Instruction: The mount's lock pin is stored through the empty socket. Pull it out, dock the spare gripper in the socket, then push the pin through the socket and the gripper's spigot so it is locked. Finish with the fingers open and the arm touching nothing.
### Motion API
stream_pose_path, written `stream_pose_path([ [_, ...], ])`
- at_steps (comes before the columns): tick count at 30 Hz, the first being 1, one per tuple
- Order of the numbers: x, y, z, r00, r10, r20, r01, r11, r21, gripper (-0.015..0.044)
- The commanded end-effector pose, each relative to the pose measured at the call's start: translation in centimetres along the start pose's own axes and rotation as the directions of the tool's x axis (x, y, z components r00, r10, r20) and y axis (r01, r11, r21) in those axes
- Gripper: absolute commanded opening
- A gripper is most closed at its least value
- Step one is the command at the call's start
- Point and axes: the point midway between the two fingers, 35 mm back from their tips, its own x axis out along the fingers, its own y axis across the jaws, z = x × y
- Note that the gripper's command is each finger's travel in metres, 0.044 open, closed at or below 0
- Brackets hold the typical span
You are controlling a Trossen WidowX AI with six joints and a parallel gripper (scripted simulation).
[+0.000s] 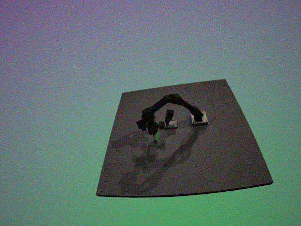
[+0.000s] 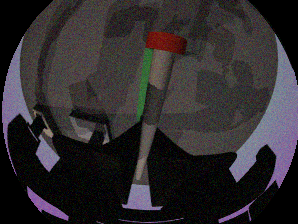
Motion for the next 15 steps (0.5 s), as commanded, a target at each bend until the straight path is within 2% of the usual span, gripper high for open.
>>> stream_pose_path([
  [1,0.1,0.0,0.0,1.000,0.001,0.000,-0.001,1.000,0.000,0.0000],
  [15,-0.7,2.2,0.0,1.000,0.002,0.002,-0.002,1.000,0.001,0.0000],
])
